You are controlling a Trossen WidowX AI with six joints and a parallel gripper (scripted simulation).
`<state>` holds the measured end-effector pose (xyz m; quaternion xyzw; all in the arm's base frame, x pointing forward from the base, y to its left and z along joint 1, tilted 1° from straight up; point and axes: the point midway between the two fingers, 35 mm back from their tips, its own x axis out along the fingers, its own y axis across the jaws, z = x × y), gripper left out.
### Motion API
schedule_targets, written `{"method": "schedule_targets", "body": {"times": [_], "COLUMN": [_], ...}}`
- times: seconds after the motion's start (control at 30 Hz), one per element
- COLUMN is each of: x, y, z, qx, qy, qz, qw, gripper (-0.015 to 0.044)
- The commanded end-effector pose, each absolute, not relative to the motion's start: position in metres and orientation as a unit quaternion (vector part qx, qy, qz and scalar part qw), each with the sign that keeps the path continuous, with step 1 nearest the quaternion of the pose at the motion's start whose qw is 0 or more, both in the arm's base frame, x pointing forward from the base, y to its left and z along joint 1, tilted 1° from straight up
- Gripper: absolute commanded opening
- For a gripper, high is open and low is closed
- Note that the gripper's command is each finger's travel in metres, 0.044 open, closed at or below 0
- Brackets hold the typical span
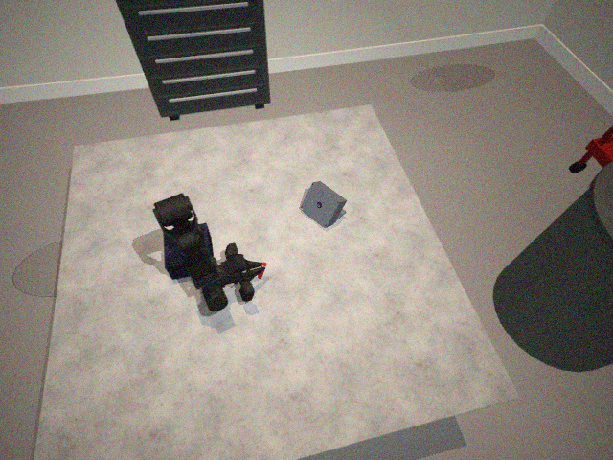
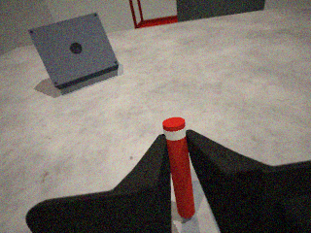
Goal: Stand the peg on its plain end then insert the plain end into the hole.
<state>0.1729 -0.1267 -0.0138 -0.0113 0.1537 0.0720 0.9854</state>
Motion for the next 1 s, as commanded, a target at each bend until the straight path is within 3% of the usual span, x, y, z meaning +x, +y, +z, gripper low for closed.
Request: {"method": "schedule_targets", "body": {"times": [0.0,0.97], "x": [0.1706,0.1637], "y": [-0.1282,-0.1280], "z": [-0.0134,-0.0193], "qx": [-0.013,-0.004], "qy": [0.136,0.105], "qz": [0.071,0.072], "qw": [0.988,0.992], "gripper": [0.0049,0.0049]}}
